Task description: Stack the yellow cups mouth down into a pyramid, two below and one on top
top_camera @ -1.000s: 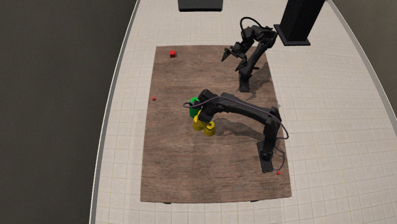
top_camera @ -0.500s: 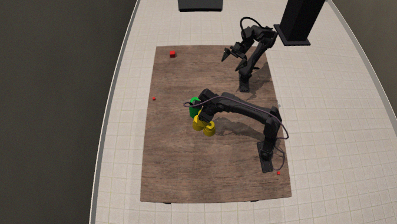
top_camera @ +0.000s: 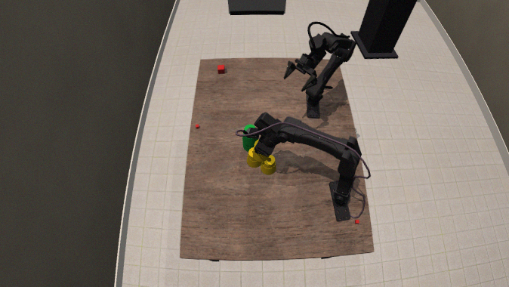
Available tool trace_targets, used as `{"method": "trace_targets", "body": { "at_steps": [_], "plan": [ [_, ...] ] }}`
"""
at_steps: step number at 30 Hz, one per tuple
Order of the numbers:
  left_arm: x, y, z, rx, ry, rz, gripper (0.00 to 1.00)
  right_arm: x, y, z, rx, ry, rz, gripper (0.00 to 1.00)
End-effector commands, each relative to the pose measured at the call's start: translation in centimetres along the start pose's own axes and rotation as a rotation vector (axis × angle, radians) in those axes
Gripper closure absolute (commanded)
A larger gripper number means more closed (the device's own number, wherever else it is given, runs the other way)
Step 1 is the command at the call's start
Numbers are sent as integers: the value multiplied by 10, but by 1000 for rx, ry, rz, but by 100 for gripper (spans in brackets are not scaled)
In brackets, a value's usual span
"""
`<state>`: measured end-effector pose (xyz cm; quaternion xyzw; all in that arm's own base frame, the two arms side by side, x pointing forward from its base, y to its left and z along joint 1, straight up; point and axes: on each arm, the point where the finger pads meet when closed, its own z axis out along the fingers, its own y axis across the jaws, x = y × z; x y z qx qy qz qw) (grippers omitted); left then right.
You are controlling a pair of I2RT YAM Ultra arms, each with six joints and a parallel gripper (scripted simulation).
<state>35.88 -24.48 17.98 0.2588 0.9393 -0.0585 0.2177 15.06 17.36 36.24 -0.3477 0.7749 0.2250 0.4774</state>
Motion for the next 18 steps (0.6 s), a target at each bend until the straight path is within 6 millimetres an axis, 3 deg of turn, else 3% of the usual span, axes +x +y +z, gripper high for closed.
{"method": "trace_targets", "body": {
  "at_steps": [1, 9, 18],
  "plan": [
    [-15, -2, -12, -3, -69, -5, 100, 0, 1, -4, -2, -11, 2, 0],
    [-8, -2, 2, -3, -58, -5, 100, 0, 1, -4, -2, -11, 2, 0],
    [-7, -1, 1, -3, -67, -5, 100, 0, 1, -4, -2, -11, 2, 0]
  ]
}}
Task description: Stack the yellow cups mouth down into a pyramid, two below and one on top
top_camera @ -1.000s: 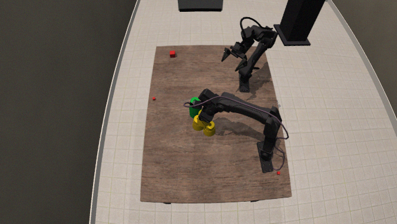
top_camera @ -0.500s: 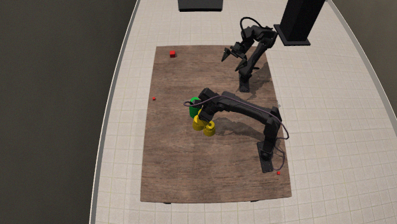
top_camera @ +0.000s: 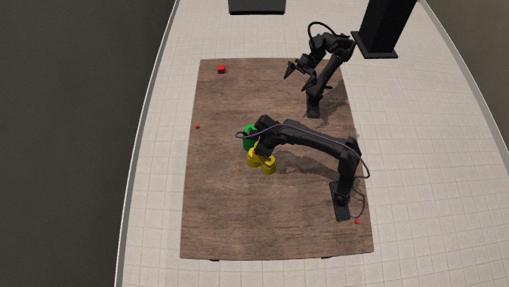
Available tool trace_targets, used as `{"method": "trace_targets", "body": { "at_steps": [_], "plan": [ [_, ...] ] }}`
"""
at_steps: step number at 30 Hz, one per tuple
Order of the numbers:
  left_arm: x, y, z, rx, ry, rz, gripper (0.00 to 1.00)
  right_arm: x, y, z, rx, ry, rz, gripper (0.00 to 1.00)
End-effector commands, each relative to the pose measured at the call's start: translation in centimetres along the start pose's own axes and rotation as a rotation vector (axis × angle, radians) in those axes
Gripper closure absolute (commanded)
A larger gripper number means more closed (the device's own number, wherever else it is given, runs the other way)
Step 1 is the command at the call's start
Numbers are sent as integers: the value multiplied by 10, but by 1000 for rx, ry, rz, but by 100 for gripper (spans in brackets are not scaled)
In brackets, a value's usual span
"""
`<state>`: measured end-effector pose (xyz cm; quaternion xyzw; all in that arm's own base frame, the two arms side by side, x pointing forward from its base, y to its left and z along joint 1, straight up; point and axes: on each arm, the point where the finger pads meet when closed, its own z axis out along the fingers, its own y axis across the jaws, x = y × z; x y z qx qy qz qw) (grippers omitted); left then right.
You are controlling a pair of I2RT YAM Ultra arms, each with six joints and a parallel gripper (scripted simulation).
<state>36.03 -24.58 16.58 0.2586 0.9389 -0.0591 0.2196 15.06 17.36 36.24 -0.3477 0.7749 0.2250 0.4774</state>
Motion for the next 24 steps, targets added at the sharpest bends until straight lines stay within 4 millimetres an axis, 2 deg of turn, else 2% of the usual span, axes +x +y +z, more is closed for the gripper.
{"method": "trace_targets", "body": {
  "at_steps": [1, 20, 24],
  "plan": [
    [-11, -1, -12, -3, -63, -5, 100, 0, 1, -4, -2, -11, 2, 0],
    [-6, -1, -5, -2, -63, -5, 100, 0, 1, -4, -2, -11, 2, 0],
    [-6, -1, -5, -2, -63, -5, 55, 0, 1, -4, -2, -11, 2, 0]
  ]
}}
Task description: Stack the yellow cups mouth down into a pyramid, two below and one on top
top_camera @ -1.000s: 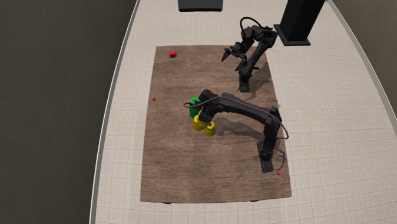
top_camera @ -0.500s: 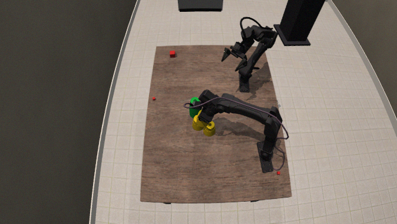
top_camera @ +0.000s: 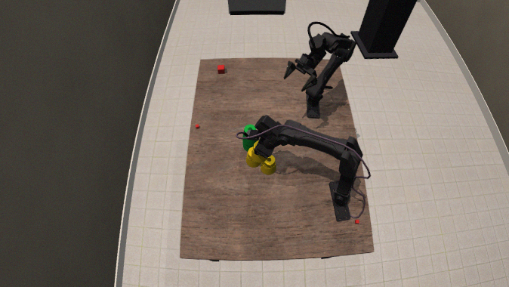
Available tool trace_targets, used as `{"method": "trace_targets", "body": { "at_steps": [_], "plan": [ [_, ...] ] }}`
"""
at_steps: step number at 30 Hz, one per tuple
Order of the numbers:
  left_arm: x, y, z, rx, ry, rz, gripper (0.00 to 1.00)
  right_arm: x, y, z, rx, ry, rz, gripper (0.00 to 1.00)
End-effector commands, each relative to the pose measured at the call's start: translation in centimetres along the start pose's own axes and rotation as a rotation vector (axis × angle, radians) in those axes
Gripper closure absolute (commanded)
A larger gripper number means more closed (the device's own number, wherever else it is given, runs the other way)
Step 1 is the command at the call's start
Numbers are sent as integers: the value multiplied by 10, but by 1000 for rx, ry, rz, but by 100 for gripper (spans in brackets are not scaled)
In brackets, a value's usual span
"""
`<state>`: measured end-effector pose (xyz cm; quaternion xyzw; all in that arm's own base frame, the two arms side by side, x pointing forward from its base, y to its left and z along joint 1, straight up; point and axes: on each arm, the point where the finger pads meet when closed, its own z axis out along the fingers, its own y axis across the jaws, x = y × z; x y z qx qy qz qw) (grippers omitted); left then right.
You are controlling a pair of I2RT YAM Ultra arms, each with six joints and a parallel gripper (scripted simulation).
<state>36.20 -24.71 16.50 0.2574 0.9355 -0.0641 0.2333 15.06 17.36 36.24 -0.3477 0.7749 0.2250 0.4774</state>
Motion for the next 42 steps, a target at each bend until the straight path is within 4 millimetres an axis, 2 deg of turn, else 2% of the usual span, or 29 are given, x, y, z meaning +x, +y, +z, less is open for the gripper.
{"method": "trace_targets", "body": {
  "at_steps": [1, 5, 10, 17, 20, 22, 25, 27, 29, 31, 34, 38, 42],
  "plan": [
    [-5, -1, -7, -5, -33, -4, 43, 0, 1, -4, -2, -11, 2, 0],
    [-4, 0, -6, 0, -22, -1, 0, 0, 1, -4, -2, -11, 2, 0],
    [-2, 0, -13, -6, -19, -3, 0, 0, 1, -4, -2, -11, 2, 0],
    [-5, -1, -65, -5, -29, -4, 0, 0, 1, -4, -2, -11, 2, 0],
    [-4, -1, -78, -5, -29, -4, 0, 0, 1, -4, -2, -11, 2, 0],
    [-10, -3, -76, 6, -55, 28, 0, -5, 1, -4, 2, -42, 7, 0],
    [-30, -5, -77, 20, -151, 88, 0, -24, -10, 3, 44, -107, 15, 0],
    [-30, -5, -77, 20, -151, 88, 0, -24, -10, 3, 44, -107, 15, 0],
    [-33, -4, -74, 22, -193, 133, 0, -45, -28, 13, 105, -181, 34, 0],
    [-38, -4, -73, 24, -239, 177, 0, -64, -59, 22, 204, -254, 58, 0],
    [-40, -4, -72, 27, -275, 217, 0, -78, -104, 30, 334, -322, 88, 0],
    [-37, -3, -69, 28, -289, 239, 0, -85, -166, 29, 504, -395, 120, 0],
    [-30, -1, -66, 29, -265, 228, 0, -81, -220, 19, 654, -439, 140, 0]
  ]
}}
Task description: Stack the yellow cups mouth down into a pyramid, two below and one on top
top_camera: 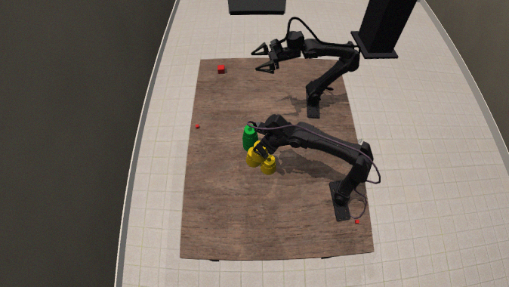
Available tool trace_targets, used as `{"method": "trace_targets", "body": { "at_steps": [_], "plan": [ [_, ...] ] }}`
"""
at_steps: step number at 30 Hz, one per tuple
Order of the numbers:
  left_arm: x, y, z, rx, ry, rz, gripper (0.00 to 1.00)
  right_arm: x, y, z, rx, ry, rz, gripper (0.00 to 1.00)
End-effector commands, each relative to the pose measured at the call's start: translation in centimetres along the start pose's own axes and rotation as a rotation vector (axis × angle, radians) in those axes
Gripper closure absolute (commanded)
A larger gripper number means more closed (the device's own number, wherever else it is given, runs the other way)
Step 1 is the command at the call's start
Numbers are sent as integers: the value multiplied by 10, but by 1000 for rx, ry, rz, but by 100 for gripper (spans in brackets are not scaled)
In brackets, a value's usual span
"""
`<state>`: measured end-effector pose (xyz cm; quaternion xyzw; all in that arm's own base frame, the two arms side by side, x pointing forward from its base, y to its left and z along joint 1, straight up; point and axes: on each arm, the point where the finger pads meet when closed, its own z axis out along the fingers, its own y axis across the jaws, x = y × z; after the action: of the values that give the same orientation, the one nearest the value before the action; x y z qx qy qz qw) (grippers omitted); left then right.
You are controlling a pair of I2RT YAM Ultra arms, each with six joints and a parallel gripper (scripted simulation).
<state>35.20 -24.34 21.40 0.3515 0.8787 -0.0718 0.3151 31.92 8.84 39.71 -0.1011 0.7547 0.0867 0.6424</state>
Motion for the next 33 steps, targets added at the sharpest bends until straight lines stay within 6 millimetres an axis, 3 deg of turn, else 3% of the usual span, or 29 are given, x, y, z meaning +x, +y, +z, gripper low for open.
{"method": "trace_targets", "body": {
  "at_steps": [1, 2, 8, 11, 14, 22, 23, 25, 29, 33],
  "plan": [
    [-19, 4, -15, -3, -93, 16, 0, -29, -28, 22, 76, -152, 7, 0],
    [-19, 4, -15, -3, -93, 16, 0, -29, -28, 22, 76, -152, 7, 0],
    [-22, 6, -18, -12, -101, 16, 0, -24, -86, 34, 229, -184, 13, 0],
    [-22, 6, -18, -12, -101, 16, 0, -20, -100, 36, 263, -179, 16, 0],
    [-22, 6, -18, -12, -101, 16, 0, -12, -104, 37, 273, -151, 20, 0],
    [-21, 3, -14, -8, -92, 19, 0, -17, -103, 34, 273, -165, 18, 0],
    [-31, 5, -21, -17, -133, 18, 0, -17, -103, 34, 273, -165, 18, 0],
    [-28, 13, -19, -44, -140, 4, 0, -17, -103, 34, 273, -165, 18, 0],
    [-37, 37, -42, -118, -259, -51, 0, -17, -103, 34, 273, -165, 18, 0],
    [-28, 70, -78, -208, -368, -117, 0, -20, -101, 33, 267, -171, 19, 0]
  ]
}}
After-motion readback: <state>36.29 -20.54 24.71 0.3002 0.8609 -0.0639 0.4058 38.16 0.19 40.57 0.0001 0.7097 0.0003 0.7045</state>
